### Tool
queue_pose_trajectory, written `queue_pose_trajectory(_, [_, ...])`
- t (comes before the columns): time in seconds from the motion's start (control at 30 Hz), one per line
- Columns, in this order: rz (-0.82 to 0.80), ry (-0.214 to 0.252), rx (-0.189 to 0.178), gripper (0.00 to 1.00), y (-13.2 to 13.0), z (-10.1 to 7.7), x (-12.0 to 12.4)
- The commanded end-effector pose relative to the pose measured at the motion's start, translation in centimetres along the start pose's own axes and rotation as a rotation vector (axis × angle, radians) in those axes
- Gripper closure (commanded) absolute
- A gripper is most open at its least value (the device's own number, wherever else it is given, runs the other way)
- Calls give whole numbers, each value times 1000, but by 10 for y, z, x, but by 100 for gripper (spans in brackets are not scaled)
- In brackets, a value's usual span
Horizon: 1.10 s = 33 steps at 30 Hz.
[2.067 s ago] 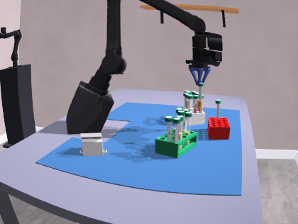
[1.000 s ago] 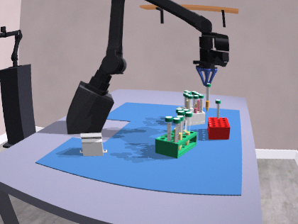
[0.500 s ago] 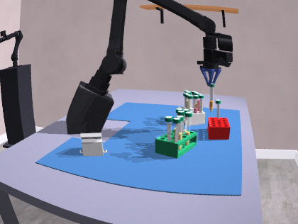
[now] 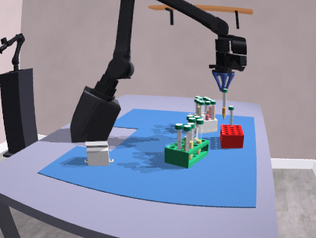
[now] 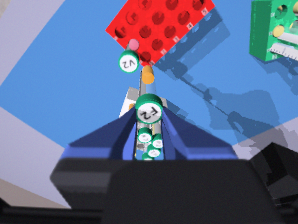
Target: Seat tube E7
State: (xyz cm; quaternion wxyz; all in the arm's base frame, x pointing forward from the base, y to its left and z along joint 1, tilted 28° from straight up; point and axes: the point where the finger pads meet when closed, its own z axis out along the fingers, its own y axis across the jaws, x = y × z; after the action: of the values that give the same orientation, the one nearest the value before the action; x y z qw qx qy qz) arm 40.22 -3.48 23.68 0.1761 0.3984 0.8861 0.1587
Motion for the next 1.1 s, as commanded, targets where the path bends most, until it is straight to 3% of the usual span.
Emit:
queue_pose_trajectory(0.0, [-8, -41, -32, 100, 16, -20, -13])
queue_pose_trajectory(1.07, [-10, -40, -29, 100, 23, -22, -27])
